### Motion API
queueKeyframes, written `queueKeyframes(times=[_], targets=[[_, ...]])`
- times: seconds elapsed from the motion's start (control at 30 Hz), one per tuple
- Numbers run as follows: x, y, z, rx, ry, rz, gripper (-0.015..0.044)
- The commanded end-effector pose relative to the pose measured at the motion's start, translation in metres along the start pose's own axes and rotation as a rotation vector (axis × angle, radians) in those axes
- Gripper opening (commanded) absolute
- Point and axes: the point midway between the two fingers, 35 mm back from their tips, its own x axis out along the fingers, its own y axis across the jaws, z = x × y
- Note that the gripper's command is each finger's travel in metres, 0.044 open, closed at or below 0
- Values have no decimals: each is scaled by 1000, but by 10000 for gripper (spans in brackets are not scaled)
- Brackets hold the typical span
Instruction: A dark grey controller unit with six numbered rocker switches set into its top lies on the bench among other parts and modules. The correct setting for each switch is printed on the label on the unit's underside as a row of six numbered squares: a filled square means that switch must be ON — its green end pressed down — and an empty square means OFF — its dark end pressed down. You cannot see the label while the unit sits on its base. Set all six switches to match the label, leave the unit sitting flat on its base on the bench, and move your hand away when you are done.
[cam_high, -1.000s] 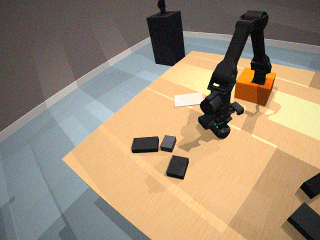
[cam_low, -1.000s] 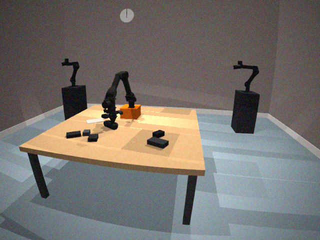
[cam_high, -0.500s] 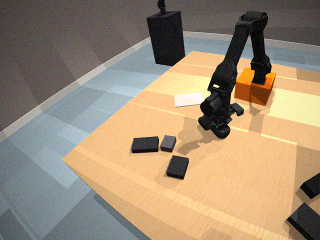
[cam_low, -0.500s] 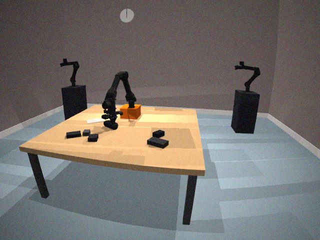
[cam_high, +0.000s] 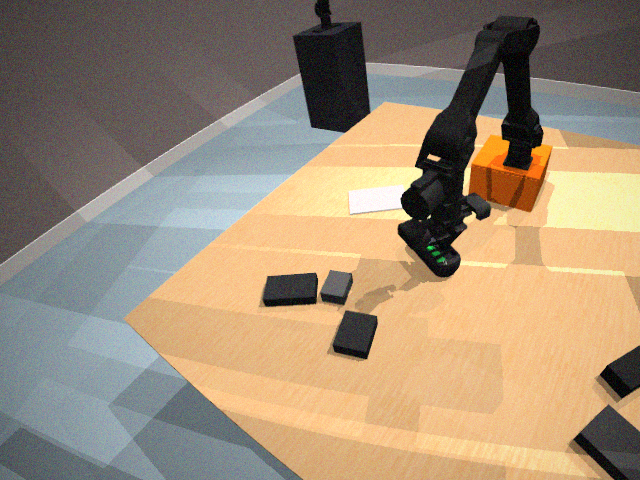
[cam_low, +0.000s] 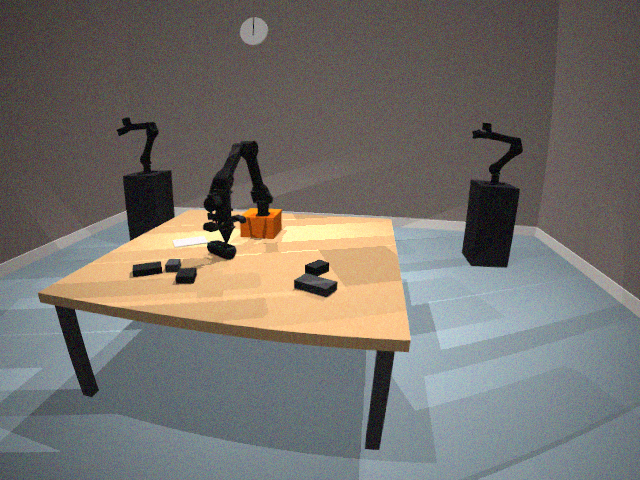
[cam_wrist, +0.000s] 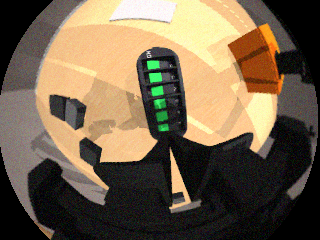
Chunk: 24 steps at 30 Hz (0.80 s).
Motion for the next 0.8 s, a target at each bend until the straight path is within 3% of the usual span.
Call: queueKeyframes(times=[0.0, 0.1, 0.27, 0.77], targets=[[-16, 3, -1, 4, 6, 13, 0], [-16, 3, 1, 4, 6, 13, 0], [-18, -7, 47, 4, 2, 12, 0], [-18, -7, 49, 4, 1, 12, 0]])
